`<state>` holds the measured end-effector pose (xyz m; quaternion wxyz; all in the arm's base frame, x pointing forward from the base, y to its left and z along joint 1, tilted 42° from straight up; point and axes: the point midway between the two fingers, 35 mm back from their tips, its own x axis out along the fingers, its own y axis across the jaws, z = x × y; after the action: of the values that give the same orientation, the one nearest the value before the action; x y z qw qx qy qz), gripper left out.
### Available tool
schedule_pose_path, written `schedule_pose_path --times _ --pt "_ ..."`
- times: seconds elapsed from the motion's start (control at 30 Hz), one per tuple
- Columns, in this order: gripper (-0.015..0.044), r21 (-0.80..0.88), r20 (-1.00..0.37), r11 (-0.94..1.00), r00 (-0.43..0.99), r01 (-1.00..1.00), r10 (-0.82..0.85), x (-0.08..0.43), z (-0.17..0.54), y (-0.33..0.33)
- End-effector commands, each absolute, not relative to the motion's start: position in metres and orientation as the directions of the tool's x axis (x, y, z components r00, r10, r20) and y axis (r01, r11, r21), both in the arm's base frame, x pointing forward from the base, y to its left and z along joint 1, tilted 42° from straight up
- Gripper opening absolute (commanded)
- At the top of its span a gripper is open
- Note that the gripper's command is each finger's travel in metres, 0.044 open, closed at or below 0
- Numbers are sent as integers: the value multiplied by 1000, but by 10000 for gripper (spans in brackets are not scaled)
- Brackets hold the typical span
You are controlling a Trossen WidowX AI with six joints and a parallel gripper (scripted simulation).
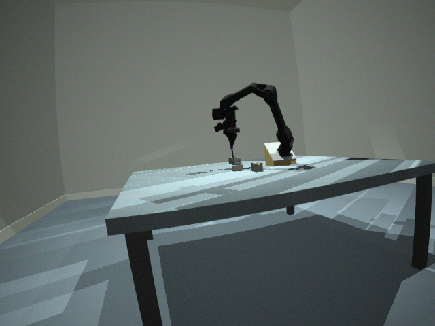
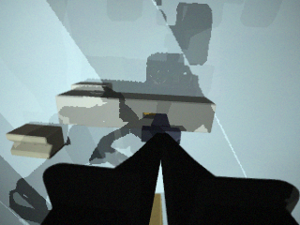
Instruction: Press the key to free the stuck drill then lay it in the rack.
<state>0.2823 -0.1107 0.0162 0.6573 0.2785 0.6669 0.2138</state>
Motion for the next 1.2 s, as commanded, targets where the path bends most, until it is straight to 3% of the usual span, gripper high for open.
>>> schedule_pose_path --times 0.0,1.17 --pt "0 657 -751 749 -8 91 660 279 10 -102" --pt "0 657 -751 748 -8 91 660 275 2 -91"
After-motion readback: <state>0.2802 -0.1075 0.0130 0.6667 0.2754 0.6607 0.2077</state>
